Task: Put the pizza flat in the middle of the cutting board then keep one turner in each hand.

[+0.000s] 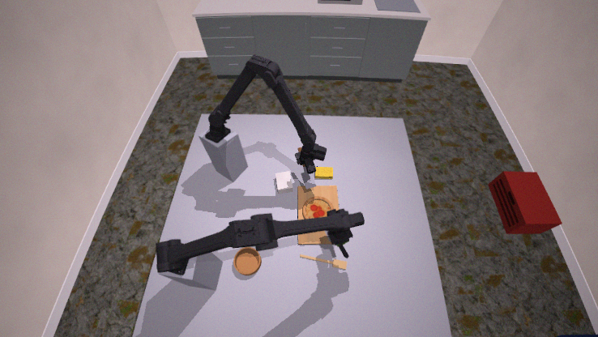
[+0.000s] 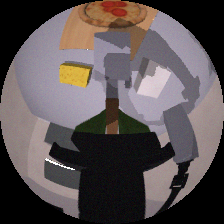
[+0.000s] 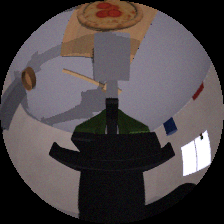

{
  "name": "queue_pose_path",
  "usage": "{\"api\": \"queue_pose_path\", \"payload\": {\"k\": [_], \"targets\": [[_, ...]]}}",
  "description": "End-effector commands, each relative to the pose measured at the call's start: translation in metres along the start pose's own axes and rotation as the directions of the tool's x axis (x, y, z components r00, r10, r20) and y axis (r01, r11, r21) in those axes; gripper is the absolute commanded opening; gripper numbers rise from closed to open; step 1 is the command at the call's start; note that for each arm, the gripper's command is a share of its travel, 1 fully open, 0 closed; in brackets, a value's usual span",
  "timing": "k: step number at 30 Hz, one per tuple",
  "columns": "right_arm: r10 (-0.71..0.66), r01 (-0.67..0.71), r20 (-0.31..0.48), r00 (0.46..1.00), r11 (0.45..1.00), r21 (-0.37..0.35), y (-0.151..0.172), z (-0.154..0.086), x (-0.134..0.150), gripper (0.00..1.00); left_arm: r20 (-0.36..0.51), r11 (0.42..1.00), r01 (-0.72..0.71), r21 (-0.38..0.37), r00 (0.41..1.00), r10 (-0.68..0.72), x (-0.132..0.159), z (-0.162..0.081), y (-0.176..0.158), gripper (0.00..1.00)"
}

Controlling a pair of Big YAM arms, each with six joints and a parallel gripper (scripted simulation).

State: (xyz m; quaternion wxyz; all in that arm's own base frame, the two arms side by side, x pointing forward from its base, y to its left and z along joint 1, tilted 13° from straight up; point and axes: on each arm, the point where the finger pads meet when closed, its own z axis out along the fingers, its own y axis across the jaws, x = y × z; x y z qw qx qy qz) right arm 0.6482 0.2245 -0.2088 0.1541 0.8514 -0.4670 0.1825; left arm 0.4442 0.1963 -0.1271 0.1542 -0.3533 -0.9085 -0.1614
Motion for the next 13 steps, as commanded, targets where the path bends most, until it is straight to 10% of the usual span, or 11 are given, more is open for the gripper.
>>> {"api": "queue_pose_path", "payload": {"k": [1, 13], "targets": [[0.035, -0.034, -0.003, 0.999, 0.997, 0.074, -0.0267, -0.0464, 0.0202, 0.06, 0.018, 0.999, 0.024, -0.023, 1.0, -0.024, -0.0008, -0.0128, 0.0165, 0.06], [0.034, -0.034, -0.003, 0.999, 0.997, 0.074, -0.0268, -0.0464, 0.0205, 0.06, 0.013, 0.999, 0.034, -0.015, 0.999, -0.034, -0.0008, -0.0069, 0.0173, 0.06]]}}
